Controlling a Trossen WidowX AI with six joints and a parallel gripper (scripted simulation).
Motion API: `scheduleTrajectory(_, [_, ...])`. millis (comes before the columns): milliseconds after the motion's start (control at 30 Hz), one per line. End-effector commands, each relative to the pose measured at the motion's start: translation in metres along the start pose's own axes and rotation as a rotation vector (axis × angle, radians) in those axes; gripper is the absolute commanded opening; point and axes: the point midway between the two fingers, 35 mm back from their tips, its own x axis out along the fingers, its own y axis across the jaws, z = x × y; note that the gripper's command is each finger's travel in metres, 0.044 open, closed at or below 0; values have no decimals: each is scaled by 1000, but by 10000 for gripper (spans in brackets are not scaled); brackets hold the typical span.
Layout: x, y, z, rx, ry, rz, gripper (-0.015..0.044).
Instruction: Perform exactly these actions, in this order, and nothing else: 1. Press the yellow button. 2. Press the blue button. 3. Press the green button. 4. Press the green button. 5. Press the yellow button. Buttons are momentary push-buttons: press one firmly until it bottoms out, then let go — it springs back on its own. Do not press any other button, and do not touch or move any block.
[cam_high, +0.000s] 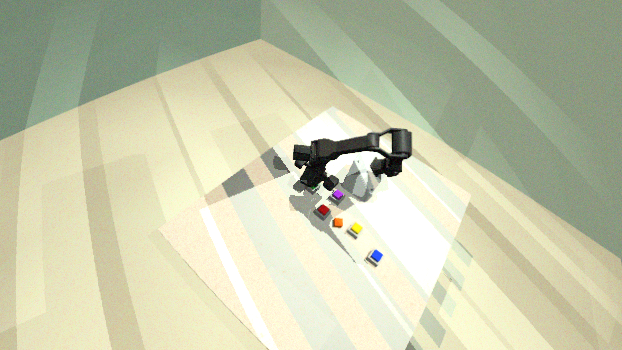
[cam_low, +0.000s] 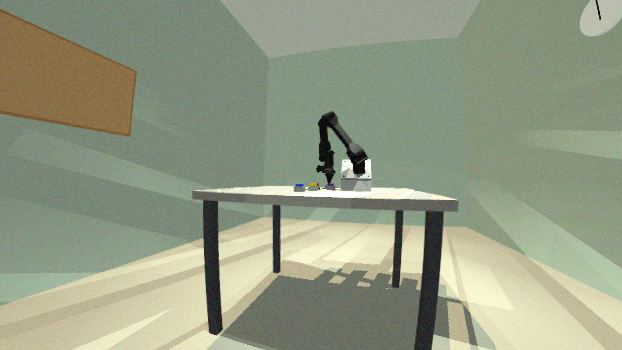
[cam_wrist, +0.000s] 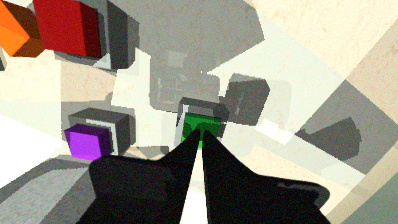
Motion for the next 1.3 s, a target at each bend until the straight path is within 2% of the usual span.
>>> scheduleTrajectory(0, [1, 1, 0, 6, -2, 4, 20])
scheduleTrajectory(200, [1, 1, 0, 6, -2, 4, 20])
scheduleTrajectory(367, [-33, 0, 0, 6, -1, 3, 20])
scheduleTrajectory(1267, [0, 1, 0, 6, -2, 4, 20])
